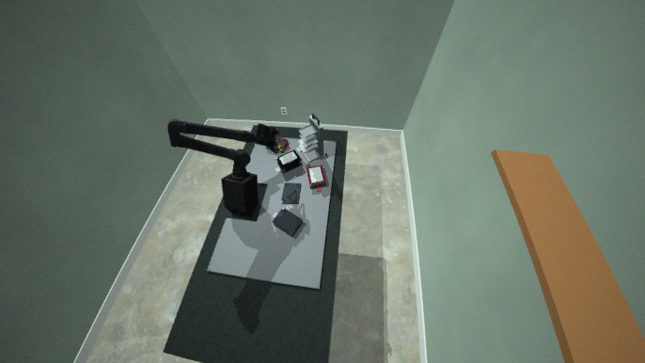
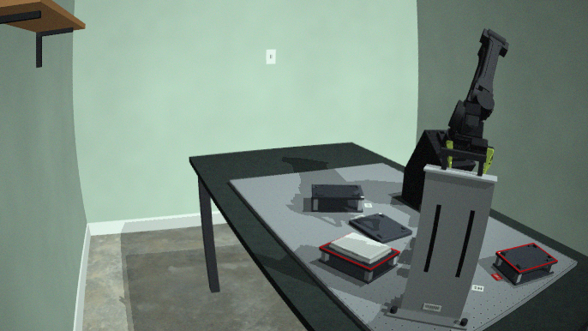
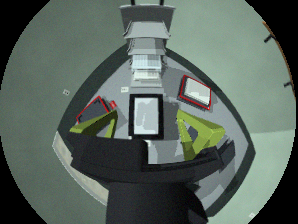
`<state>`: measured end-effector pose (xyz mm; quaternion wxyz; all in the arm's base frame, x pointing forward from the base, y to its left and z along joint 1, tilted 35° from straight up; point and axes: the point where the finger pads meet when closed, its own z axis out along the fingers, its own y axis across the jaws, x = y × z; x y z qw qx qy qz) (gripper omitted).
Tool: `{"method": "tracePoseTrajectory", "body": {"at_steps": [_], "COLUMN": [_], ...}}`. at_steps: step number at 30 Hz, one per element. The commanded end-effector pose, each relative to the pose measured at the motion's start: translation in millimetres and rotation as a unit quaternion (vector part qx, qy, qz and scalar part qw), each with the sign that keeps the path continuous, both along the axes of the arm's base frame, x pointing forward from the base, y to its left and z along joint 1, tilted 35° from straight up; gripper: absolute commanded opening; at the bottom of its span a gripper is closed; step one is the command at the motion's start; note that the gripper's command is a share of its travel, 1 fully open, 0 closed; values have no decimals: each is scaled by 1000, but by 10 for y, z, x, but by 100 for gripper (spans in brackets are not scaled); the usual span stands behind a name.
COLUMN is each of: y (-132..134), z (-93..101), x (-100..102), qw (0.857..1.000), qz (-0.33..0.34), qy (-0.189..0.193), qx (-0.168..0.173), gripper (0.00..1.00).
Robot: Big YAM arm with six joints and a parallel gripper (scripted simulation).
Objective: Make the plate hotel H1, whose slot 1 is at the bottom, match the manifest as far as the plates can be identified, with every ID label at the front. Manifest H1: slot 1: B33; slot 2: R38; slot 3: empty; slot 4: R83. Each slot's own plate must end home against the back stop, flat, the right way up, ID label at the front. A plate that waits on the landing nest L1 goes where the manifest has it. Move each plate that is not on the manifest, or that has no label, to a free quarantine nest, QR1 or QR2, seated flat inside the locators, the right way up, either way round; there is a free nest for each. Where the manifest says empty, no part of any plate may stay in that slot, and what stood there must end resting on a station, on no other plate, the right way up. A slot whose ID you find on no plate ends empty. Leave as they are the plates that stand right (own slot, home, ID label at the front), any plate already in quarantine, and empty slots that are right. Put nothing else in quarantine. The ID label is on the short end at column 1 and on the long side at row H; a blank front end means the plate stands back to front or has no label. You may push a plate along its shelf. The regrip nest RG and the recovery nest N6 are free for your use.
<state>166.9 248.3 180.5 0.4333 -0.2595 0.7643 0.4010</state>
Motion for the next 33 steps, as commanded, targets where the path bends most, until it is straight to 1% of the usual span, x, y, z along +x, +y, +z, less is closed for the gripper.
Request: {"method": "tracePoseTrajectory", "body": {"at_steps": [1, 2, 3, 4, 5, 12, 14, 16, 17, 19, 20, 22, 23, 25, 27, 29, 30, 33], "y": [77, 77, 156, 134, 133, 265, 330, 338, 356, 356, 425, 419, 428, 464, 525, 542, 526, 523], "z": [48, 48, 339, 82, -37, -240, -223, -357, -387, -387, -305, -458, -505, -564, -582, -561, -497, -471], "x": [0, 0, 46, 12, -5, -17, -2, -24, -26, -26, 3, -27, -34, -39, -29, -23, 3, 24], "qw": [1000, 1000, 999, 1000, 1000, 1000, 1000, 1000, 1000, 1000, 1000, 1000, 1000, 1000, 1000, 1000, 1000, 999], "qz": [2, 2, 2, 2, 2, 2, 2, 2, 2, 2, 2, 2, 2, 2, 2, 3, -1, -4], "qy": [2, 2, -14, -2, 3, 4, 0, 4, 4, 4, -1, 4, 5, 5, 3, 2, -3, -4], "qx": [16, 16, 36, 21, 16, 15, 21, 15, 15, 15, 23, 16, 14, 14, 17, 19, 28, 31], "gripper": [100, 100, 100, 100, 100, 100, 100, 100, 100, 100, 100, 100, 100, 100, 100, 100, 100, 100]}}
